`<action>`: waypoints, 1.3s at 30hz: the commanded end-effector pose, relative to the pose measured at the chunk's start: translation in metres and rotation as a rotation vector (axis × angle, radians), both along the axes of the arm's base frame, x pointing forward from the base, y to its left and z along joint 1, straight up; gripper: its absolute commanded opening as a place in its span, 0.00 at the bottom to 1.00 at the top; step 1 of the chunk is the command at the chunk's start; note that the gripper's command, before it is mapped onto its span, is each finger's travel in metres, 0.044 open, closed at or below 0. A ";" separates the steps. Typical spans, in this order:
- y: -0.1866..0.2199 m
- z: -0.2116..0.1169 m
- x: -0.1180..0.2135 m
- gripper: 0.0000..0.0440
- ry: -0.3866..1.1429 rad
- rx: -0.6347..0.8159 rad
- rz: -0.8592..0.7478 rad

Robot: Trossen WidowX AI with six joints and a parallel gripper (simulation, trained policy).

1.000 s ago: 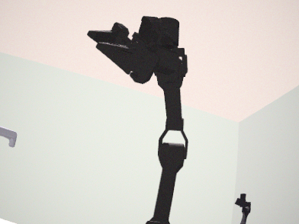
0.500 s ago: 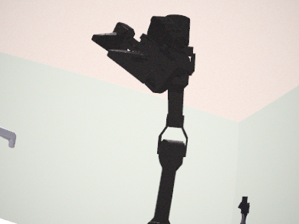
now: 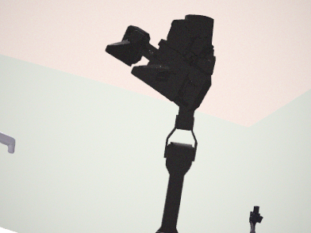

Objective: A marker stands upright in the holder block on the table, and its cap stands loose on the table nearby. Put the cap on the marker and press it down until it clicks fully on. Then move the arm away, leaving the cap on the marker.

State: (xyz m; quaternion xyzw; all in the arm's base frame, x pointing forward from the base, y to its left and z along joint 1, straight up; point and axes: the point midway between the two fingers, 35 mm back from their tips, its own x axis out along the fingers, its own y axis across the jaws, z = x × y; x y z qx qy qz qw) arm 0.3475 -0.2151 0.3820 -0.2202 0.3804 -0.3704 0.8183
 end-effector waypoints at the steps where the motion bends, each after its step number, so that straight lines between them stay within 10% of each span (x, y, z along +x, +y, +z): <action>1: 0.008 -0.010 0.009 0.72 0.005 0.033 0.014; 39: 0.095 -0.114 0.069 0.73 0.123 0.351 0.079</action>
